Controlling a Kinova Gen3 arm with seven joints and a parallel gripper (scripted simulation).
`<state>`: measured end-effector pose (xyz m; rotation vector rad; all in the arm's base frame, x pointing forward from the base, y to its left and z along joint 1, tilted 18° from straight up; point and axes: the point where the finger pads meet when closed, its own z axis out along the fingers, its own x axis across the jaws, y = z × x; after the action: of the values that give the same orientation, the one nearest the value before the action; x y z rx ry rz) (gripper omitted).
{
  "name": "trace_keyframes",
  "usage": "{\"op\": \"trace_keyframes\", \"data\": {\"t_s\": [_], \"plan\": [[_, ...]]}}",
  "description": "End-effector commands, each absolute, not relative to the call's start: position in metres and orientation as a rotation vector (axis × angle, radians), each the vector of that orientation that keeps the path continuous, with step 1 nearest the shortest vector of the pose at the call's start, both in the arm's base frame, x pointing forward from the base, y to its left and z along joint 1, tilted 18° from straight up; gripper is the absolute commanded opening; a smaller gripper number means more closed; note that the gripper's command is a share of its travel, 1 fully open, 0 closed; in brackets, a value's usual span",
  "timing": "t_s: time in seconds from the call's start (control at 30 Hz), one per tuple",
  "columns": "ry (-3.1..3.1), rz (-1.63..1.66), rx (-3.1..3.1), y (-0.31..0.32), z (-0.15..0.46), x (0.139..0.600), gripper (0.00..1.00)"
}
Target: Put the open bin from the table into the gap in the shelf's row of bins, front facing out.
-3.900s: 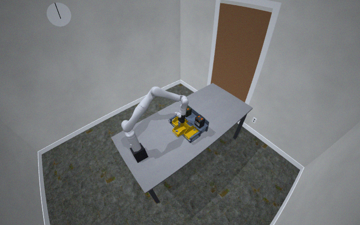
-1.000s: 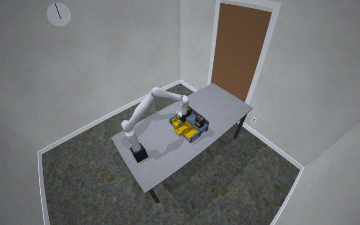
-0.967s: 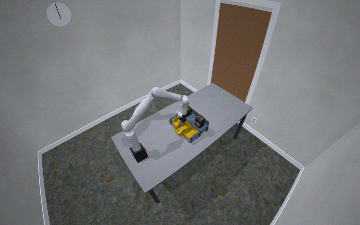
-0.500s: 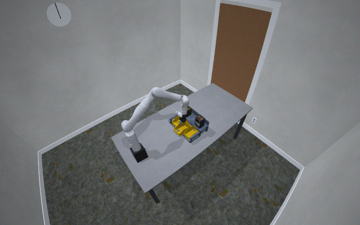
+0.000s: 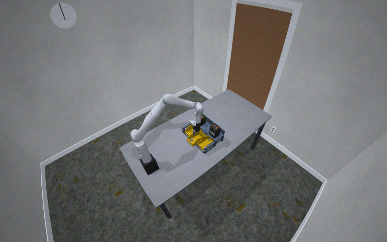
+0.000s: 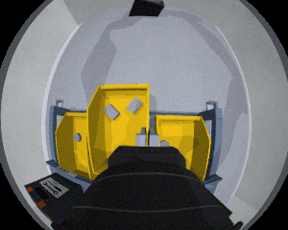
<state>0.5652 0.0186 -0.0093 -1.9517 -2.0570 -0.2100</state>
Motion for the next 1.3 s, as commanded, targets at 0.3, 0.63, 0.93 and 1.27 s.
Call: {"op": "trace_keyframes", "data": {"t_s": [0.3, 0.63, 0.93, 1.27], "plan": [[-2.063, -0.230, -1.963, 0.0180, -0.0084, 0.5658, 0.00], [-2.066, -0.242, -1.970, 0.0182, -0.0092, 0.5654, 0.00], [-2.067, -0.244, -1.971, 0.0182, -0.0092, 0.5654, 0.00], [-2.067, -0.244, -1.971, 0.0182, -0.0092, 0.5654, 0.00]]}}
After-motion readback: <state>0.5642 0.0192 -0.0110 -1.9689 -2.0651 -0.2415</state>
